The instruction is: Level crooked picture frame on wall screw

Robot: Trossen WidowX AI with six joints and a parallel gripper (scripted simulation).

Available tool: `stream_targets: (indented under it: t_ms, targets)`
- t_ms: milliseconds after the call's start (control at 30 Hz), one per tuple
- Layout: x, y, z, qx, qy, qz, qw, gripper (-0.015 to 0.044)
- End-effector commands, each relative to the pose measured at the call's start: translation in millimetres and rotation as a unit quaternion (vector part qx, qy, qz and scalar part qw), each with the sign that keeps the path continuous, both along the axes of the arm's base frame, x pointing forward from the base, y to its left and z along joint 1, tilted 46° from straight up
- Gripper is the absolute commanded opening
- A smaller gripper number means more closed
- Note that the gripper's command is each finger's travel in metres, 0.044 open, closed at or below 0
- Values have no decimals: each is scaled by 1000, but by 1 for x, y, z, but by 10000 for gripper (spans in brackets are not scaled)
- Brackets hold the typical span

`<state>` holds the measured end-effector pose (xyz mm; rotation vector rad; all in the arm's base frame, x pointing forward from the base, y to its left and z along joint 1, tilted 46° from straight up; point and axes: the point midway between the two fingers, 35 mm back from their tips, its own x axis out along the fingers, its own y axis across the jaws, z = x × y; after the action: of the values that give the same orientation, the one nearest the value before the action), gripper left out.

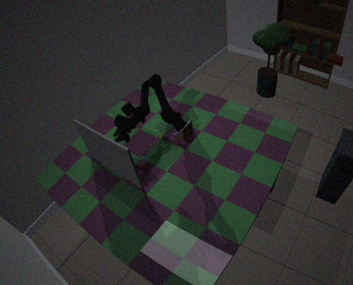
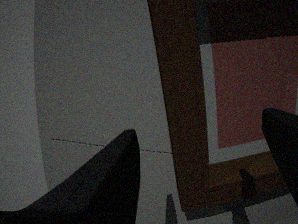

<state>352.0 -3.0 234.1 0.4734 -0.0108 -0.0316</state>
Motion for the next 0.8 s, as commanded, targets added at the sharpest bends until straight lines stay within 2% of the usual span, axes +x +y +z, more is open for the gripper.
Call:
stream_targets:
  t_ms: [0, 767]
  targets:
    - [5, 0, 3, 2, -6, 2, 1000, 260]
    - [23, 0, 4, 2, -6, 2, 1000, 260]
